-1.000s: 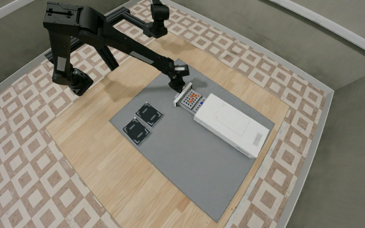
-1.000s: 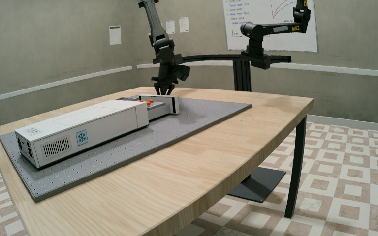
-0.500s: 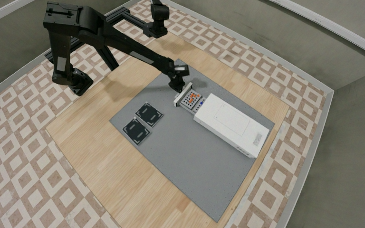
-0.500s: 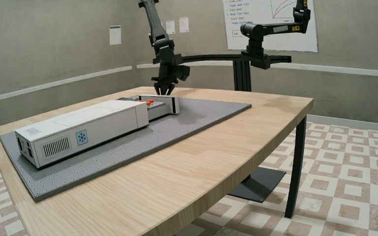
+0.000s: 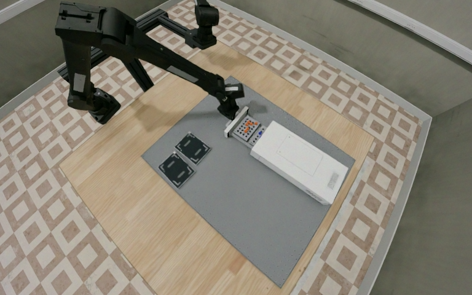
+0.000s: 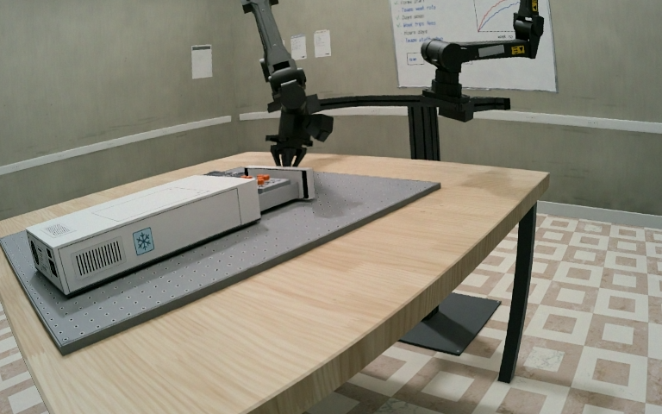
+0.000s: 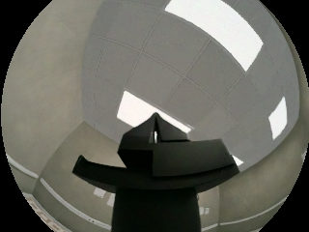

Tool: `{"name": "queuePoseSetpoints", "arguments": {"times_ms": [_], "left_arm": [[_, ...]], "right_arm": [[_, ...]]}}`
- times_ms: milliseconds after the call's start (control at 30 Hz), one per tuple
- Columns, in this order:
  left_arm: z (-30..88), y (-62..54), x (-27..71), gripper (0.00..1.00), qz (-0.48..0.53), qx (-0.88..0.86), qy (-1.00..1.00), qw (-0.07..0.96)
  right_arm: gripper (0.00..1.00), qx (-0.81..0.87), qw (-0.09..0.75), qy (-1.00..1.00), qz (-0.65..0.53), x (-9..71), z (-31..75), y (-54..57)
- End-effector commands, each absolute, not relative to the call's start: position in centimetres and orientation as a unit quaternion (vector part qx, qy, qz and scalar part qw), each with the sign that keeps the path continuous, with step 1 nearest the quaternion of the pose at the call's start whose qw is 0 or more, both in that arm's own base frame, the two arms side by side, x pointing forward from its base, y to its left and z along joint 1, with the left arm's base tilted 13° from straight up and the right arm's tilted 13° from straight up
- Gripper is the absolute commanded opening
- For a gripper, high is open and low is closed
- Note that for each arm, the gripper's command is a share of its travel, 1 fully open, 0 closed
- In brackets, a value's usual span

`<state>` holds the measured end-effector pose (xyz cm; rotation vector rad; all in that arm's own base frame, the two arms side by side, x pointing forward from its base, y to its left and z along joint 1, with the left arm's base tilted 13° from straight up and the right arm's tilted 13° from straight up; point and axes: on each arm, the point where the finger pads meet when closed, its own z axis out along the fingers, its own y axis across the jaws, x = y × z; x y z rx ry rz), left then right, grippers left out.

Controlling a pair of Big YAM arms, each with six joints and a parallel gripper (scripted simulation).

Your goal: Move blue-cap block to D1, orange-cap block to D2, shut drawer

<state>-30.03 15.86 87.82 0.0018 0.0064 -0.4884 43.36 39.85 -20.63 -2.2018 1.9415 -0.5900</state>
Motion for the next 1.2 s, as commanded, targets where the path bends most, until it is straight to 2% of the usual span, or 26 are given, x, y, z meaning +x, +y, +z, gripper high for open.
{"name": "queuePoseSetpoints", "arguments": {"times_ms": [0,1167], "left_arm": [[88.6,14.8,-27.9,0.00,-0.243,0.006,0.020,0.970],[88.6,14.8,-27.9,0.00,-0.243,0.006,0.020,0.970]], "right_arm": [[0.00,-0.742,0.056,0.641,-0.187,39.4,-23.0,39.8],[0.00,-0.742,0.053,0.641,-0.188,37.9,-23.1,39.5]]}}
